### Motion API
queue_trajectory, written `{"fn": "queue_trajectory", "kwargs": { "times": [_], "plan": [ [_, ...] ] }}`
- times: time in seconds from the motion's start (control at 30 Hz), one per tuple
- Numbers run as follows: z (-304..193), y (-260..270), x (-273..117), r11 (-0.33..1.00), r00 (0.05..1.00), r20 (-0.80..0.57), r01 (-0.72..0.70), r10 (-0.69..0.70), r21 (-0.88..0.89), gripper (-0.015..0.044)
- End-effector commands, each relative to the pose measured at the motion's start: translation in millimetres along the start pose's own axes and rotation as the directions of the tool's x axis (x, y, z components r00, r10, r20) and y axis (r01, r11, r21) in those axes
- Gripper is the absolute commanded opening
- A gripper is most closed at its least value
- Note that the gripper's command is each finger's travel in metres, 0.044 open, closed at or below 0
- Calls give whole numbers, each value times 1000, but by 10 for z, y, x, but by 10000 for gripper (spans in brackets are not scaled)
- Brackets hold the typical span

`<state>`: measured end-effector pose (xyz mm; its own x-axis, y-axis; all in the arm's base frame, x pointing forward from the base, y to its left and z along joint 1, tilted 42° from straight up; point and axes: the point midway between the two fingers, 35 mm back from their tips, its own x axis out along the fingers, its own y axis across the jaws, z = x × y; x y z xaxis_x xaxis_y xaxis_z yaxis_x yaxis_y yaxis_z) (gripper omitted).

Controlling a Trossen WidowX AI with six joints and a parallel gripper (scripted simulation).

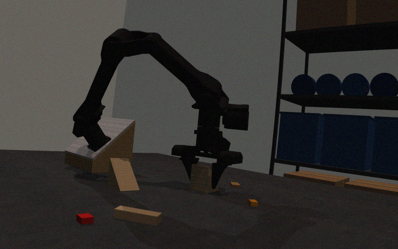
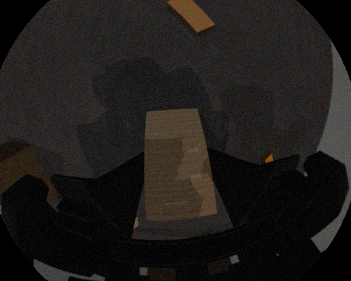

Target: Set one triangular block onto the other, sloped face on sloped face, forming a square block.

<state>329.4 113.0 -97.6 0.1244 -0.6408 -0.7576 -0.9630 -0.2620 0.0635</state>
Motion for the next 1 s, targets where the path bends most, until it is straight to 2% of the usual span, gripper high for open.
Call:
{"fn": "queue_trajectory", "kwargs": {
  "times": [0.0, 0.07, 0.3, 0.5, 0.8, 0.87, 0.97],
  "plan": [
    [0, 0, 0, 1000, 1000, 0, 0, 0, 0, 394],
    [0, 0, 0, 1000, 1000, 0, 0, 0, 0, 440],
    [1, -2, -24, 1000, 1000, 0, 0, 0, 0, 440],
    [8, -6, -602, 1000, 1000, 2, 0, 0, -1, 440],
    [43, -20, -601, 1000, 1000, 2, 21, -21, -10, 440],
    [-17, -17, -570, 1000, 999, 50, -9, 9, -12, 440],
    [-274, 2, -487, 995, 960, 263, -93, 98, -30, 440]
  ]
}}
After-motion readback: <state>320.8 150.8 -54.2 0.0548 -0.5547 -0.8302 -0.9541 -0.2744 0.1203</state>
